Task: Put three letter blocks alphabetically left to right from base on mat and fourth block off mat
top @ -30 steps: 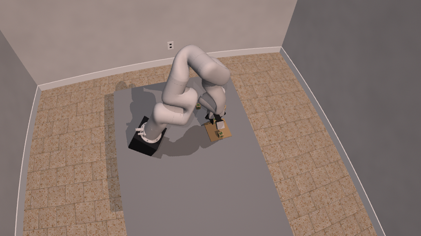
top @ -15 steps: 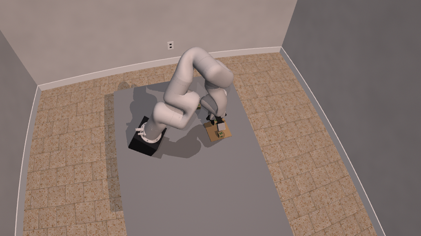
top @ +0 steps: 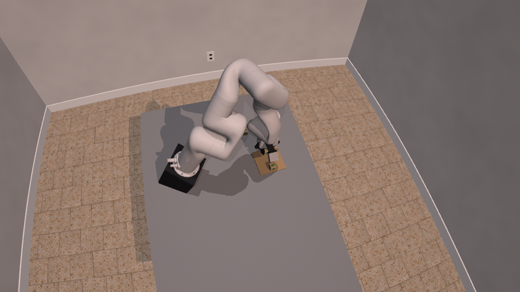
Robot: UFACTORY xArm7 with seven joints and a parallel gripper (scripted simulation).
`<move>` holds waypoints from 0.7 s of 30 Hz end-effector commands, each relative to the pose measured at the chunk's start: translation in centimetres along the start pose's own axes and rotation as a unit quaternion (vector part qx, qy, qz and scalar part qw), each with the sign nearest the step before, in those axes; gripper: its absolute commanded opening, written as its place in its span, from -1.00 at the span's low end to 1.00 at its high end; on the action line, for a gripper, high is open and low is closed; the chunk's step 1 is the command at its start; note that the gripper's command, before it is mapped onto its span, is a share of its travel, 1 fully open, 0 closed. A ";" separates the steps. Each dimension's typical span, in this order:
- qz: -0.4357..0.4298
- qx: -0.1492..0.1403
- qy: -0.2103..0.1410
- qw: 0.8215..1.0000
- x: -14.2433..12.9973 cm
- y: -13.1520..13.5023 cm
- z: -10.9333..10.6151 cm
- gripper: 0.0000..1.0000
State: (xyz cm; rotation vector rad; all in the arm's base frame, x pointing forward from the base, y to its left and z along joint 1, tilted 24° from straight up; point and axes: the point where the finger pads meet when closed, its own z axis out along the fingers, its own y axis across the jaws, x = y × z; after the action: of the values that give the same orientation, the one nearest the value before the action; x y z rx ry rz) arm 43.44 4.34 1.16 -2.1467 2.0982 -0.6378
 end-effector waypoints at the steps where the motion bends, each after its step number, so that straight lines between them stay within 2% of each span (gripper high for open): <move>1: 0.000 0.001 -0.001 1.000 -0.1 -0.1 0.0 -0.47; 21: 0.000 0.001 -0.001 1.000 -0.1 -0.1 0.4 -0.47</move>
State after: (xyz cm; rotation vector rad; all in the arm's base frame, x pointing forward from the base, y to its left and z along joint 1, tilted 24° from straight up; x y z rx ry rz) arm 43.57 4.25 0.82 -2.1466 2.0984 -0.6379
